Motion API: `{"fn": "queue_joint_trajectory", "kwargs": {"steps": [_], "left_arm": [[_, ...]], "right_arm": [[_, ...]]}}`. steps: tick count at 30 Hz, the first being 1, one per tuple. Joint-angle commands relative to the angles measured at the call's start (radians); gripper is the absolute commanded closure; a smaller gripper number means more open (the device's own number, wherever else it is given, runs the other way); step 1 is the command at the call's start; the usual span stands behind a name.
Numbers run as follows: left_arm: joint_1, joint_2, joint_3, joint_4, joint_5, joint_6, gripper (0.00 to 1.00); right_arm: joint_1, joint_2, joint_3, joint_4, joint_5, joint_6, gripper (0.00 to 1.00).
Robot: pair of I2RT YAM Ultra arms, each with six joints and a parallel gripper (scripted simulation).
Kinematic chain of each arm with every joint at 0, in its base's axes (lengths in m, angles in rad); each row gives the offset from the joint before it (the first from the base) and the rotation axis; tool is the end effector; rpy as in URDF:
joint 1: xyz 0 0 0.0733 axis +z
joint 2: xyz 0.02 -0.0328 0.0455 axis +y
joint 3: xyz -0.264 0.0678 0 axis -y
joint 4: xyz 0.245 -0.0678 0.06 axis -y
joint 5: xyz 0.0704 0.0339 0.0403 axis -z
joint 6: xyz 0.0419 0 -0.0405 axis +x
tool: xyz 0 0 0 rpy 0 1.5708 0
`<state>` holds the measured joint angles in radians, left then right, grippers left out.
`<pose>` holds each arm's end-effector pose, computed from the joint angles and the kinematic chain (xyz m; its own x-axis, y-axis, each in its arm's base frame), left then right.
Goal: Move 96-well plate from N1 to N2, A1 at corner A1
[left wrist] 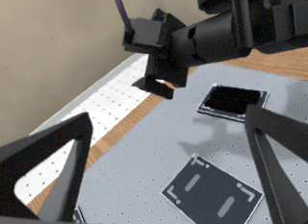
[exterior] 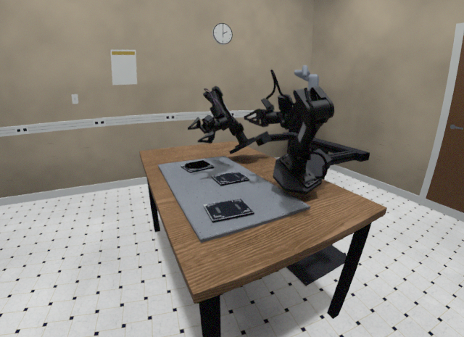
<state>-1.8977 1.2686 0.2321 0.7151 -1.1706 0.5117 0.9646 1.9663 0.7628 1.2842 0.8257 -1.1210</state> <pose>-0.0267 -0.2022 0.1630 0.4065 0.6048 -0.6848 0.5167 0.4660 0.7183 0.2319 0.2824 0.1631 0.1459 -0.8613 -0.4867 -0.0194 0.4894 -0.8718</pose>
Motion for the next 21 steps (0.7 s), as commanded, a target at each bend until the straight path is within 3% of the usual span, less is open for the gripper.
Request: {"fn": "queue_joint_trajectory", "kwargs": {"steps": [1, 18, 21], "left_arm": [[-0.003, -0.006, 0.013, 0.003, 0.005, -0.002, 0.0], [-0.001, 0.0, 0.004, 0.003, 0.001, 0.0, 0.0], [-0.001, -0.006, 0.004, -0.035, 0.048, -0.058, 0.0]], "right_arm": [[0.014, -0.014, 0.011, 0.007, -0.009, 0.002, 0.0], [0.004, -0.006, 0.004, 0.004, -0.001, 0.0, 0.0], [0.005, -0.017, -0.011, -0.038, 0.034, 0.049, 0.0]]}}
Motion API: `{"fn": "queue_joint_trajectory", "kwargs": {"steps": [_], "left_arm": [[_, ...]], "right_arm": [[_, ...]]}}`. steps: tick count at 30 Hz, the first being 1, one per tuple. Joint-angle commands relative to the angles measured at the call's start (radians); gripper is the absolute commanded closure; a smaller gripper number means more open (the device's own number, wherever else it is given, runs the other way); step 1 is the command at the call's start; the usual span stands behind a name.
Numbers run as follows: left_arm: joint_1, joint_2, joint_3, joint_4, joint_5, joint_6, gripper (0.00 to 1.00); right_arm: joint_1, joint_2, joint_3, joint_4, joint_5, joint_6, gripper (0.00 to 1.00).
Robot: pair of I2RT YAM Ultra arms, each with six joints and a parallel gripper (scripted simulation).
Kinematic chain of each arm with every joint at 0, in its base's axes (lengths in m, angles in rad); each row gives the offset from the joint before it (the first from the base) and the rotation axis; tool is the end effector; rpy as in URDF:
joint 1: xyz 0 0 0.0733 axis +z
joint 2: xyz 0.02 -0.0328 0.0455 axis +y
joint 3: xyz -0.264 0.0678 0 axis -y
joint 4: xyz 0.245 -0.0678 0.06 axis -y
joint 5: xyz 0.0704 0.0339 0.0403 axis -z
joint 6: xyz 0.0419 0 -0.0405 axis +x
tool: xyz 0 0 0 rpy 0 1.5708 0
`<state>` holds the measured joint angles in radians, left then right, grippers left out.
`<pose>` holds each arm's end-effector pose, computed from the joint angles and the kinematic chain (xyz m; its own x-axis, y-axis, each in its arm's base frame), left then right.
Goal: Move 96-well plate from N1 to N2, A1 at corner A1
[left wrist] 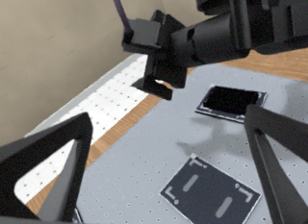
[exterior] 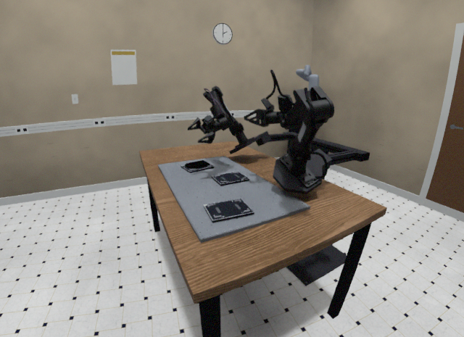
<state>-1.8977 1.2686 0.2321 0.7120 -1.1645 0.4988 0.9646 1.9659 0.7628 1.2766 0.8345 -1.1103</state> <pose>-0.0268 -0.2023 0.1626 0.4027 0.5989 -0.6922 0.5252 0.4682 0.7106 0.2320 0.2820 0.1624 0.1358 -0.8600 -0.4919 -0.0207 0.4940 -0.8692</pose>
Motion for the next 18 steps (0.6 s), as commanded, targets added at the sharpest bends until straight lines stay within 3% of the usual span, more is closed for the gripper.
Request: {"fn": "queue_joint_trajectory", "kwargs": {"steps": [1, 9, 13, 14, 18], "left_arm": [[0.0, -0.006, 0.007, -0.045, 0.064, -0.076, 0.0], [0.005, -0.054, 0.01, -0.189, 0.239, -0.34, 0.0], [0.01, -0.075, 0.02, -0.235, 0.268, -0.383, 0.0], [0.018, -0.092, 0.034, -0.287, 0.291, -0.411, 0.0], [0.026, -0.117, 0.05, -0.345, 0.323, -0.452, 0.0]], "right_arm": [[0.005, -0.02, -0.016, -0.048, 0.04, 0.064, 0.0], [-0.012, -0.141, -0.163, -0.304, 0.2, 0.427, 0.0], [-0.022, -0.189, -0.179, -0.364, 0.203, 0.526, 0.0], [-0.026, -0.246, -0.188, -0.491, 0.184, 0.605, 0.0], [-0.052, -0.356, -0.206, -0.628, 0.171, 0.778, 0.0]]}}
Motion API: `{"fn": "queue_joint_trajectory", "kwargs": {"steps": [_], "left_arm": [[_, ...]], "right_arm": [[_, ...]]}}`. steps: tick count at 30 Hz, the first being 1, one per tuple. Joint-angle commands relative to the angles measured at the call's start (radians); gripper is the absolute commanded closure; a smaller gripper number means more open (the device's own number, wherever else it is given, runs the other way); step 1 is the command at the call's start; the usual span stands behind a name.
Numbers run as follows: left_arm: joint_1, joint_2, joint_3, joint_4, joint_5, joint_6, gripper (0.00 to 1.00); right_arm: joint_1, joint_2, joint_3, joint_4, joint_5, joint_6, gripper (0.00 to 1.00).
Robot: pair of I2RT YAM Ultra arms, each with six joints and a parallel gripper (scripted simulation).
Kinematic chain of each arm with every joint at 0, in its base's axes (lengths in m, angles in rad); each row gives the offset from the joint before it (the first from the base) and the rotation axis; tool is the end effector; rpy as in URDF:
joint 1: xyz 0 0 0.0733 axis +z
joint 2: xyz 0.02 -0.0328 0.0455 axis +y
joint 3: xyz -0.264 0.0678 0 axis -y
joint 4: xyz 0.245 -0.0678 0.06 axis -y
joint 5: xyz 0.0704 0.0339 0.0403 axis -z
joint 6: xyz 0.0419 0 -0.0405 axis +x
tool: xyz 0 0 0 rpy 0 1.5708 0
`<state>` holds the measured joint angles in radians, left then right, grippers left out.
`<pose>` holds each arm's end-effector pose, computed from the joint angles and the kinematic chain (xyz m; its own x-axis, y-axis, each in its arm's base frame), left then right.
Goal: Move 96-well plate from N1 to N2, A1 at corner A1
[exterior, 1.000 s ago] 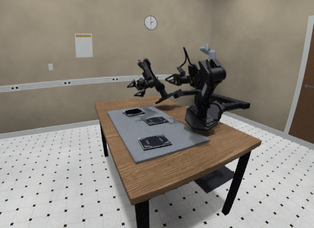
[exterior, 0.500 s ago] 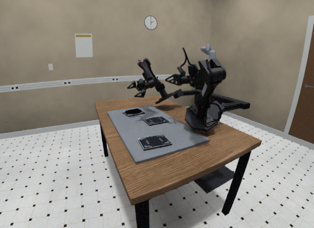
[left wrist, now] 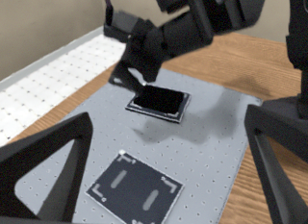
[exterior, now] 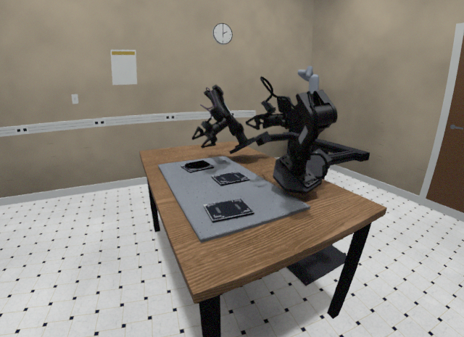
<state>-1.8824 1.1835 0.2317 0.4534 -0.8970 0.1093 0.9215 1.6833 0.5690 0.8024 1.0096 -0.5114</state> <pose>-0.0279 -0.1970 0.1522 0.2334 0.5027 -0.8324 0.7836 0.4097 0.4671 0.2086 0.2179 0.1590 -0.1928 -0.6847 -0.7028 -0.0356 0.7207 -0.6923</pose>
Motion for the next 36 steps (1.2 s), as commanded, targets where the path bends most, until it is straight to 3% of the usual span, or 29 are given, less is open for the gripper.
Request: {"fn": "queue_joint_trajectory", "kwargs": {"steps": [1, 10, 12, 13, 20, 36], "left_arm": [[0.013, -0.037, 0.054, -0.096, 0.06, -0.066, 0.0], [0.018, -0.043, 0.068, -0.121, 0.068, -0.076, 0.0], [0.018, -0.043, 0.068, -0.121, 0.068, -0.076, 0.0], [0.017, -0.043, 0.068, -0.122, 0.068, -0.077, 0.0], [0.017, -0.044, 0.068, -0.124, 0.069, -0.075, 0.0], [0.012, -0.033, 0.058, -0.112, 0.06, -0.071, 0.0]], "right_arm": [[-0.017, -0.103, -0.004, -0.2, -0.012, 0.217, 0.0], [-0.093, -0.302, -0.003, -0.682, -0.087, 0.491, 0.0], [-0.093, -0.302, -0.003, -0.682, -0.087, 0.491, 0.0], [-0.108, -0.324, 0.009, -0.802, -0.122, 0.553, 0.0], [-0.225, -0.412, 0.052, -1.072, -0.259, 0.706, 0.0], [-0.275, -0.41, 0.101, -1.127, -0.287, 0.719, 0.0]]}}
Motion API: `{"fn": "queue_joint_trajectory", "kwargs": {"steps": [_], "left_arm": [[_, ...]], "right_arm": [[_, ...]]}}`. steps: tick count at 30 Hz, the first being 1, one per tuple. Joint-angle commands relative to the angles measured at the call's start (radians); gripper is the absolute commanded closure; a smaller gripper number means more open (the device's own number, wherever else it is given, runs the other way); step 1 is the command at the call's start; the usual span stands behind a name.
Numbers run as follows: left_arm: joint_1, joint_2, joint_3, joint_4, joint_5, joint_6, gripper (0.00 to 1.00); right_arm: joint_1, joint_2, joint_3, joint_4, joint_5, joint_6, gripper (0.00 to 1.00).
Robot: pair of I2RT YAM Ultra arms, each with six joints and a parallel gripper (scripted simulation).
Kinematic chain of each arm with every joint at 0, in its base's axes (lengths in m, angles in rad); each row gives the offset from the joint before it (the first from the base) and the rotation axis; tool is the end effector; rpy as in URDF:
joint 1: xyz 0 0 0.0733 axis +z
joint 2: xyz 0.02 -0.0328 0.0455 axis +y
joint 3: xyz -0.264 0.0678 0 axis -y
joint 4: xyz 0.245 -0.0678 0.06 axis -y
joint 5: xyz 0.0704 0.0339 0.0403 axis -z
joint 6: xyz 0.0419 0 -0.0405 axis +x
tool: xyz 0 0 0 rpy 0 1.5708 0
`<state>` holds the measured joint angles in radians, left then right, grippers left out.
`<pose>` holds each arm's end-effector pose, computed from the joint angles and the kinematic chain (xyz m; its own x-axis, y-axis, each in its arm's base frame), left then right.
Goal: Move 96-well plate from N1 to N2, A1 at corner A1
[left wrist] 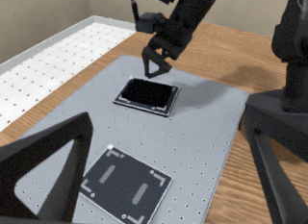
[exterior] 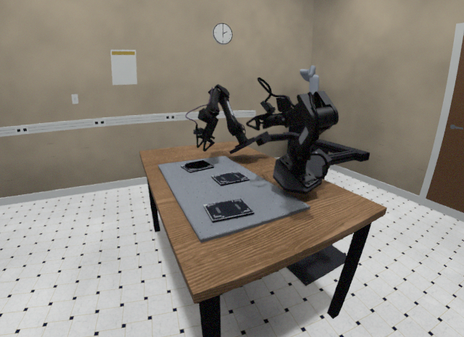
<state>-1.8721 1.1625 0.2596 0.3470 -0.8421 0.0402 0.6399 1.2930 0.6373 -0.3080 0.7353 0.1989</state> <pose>-0.0277 -0.1981 0.1539 0.1896 0.5199 -0.8329 0.8170 0.3870 0.4275 0.2055 0.1193 0.1874 -0.6727 -0.3180 -0.6681 -0.0030 0.9041 -0.4274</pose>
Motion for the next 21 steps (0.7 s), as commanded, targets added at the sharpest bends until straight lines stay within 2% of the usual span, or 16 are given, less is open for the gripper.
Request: {"fn": "queue_joint_trajectory", "kwargs": {"steps": [1, 14, 18, 21], "left_arm": [[0.002, -0.012, 0.03, -0.005, 0.005, -0.002, 0.0], [0.002, -0.012, 0.03, -0.005, 0.005, -0.002, 0.0], [-0.003, -0.026, 0.046, -0.101, -0.015, -0.035, 0.0], [-0.02, -0.055, 0.073, -0.217, -0.033, -0.066, 0.0]], "right_arm": [[0.006, -0.02, 0.033, -0.016, -0.012, 0.009, 0.0], [0.012, -0.021, 0.043, -0.034, -0.024, 0.016, 0.0], [-0.011, 0.021, 0.07, -0.125, -0.061, 0.03, 0.0], [-0.042, 0.081, 0.14, -0.225, -0.103, 0.037, 0.0]]}}
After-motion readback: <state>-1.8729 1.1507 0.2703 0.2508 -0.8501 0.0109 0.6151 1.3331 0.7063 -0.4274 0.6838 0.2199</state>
